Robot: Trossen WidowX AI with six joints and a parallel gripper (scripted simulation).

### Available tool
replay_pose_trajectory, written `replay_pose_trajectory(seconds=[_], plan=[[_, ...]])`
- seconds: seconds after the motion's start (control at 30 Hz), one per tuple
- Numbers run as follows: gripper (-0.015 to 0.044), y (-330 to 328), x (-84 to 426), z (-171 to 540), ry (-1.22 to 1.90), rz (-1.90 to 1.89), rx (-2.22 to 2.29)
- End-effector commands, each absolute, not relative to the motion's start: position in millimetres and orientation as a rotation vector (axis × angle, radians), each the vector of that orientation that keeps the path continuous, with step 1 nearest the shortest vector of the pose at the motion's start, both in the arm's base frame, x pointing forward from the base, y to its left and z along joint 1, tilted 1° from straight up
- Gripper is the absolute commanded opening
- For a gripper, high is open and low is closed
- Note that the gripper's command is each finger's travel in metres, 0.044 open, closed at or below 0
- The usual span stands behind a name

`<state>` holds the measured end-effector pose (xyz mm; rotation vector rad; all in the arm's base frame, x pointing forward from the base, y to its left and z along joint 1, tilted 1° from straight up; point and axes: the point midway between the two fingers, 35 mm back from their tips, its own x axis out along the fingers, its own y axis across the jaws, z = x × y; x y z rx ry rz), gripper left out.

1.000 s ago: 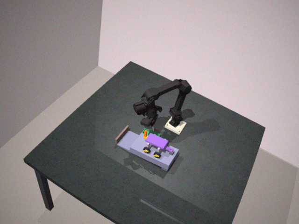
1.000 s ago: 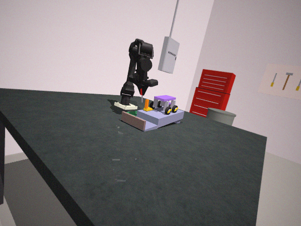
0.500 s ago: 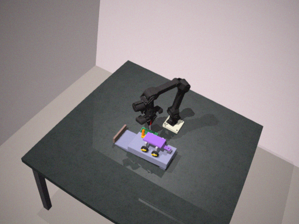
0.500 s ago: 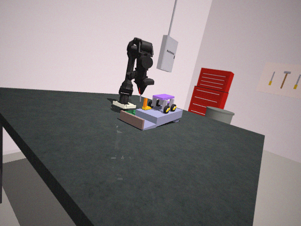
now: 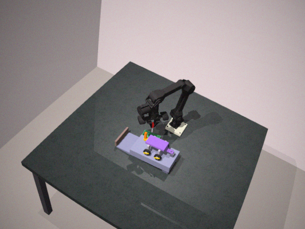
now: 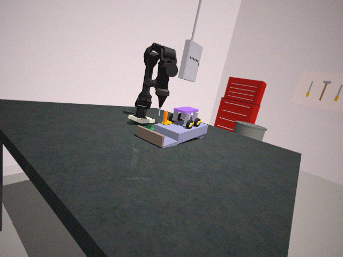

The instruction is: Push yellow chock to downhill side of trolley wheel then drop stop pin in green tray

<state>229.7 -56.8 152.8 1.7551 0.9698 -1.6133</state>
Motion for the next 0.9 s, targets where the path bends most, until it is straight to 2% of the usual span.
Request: replay_pose_trajectory(seconds=[0.0, 0.57, 0.87], plan=[[0.0, -56.0, 228.1, 153.0, 0.866, -1.698, 1.815], [0.0, -52.7, 228.5, 154.2, 0.335, -2.017, 2.087], [0.0, -53.1, 225.6, 151.1, 0.311, -2.028, 2.097]])
